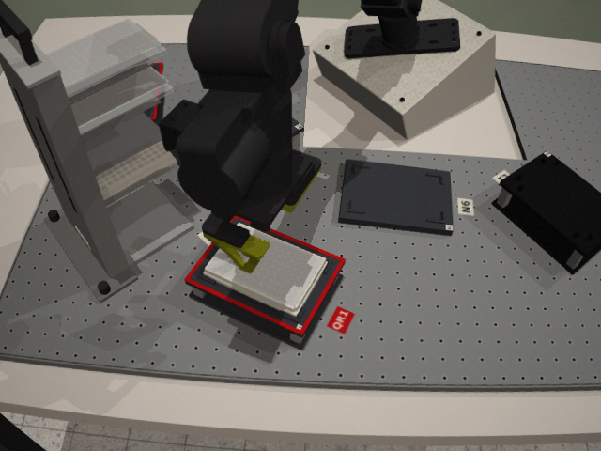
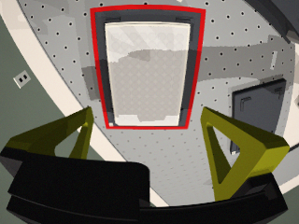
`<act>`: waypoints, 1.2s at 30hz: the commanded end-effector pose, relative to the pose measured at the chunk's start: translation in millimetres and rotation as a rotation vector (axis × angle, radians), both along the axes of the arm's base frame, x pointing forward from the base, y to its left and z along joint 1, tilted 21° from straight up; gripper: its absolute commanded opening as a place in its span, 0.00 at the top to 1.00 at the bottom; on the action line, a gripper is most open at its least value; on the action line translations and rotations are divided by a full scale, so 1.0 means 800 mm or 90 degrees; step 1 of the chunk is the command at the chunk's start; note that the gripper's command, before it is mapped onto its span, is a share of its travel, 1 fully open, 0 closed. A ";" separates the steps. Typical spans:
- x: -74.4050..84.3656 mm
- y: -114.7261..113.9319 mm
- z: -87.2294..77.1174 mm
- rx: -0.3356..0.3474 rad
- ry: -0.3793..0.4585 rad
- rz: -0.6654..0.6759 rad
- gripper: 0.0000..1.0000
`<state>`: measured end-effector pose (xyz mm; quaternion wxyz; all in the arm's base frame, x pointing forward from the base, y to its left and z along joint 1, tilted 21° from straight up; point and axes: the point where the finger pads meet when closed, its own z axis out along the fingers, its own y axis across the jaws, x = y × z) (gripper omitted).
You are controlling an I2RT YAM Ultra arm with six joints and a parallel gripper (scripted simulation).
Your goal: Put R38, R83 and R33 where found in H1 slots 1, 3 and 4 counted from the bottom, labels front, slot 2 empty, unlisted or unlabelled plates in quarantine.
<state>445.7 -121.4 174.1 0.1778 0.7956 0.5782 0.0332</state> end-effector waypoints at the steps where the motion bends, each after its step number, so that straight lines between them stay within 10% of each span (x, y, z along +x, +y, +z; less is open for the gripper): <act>1: -0.002 0.001 0.014 -0.005 -0.010 -0.001 0.00; 20: -0.002 0.001 0.014 -0.005 -0.010 -0.001 0.00; 32: -0.016 0.013 0.068 -0.010 -0.027 0.001 0.00; 36: -0.013 0.014 0.055 -0.006 -0.005 0.001 0.00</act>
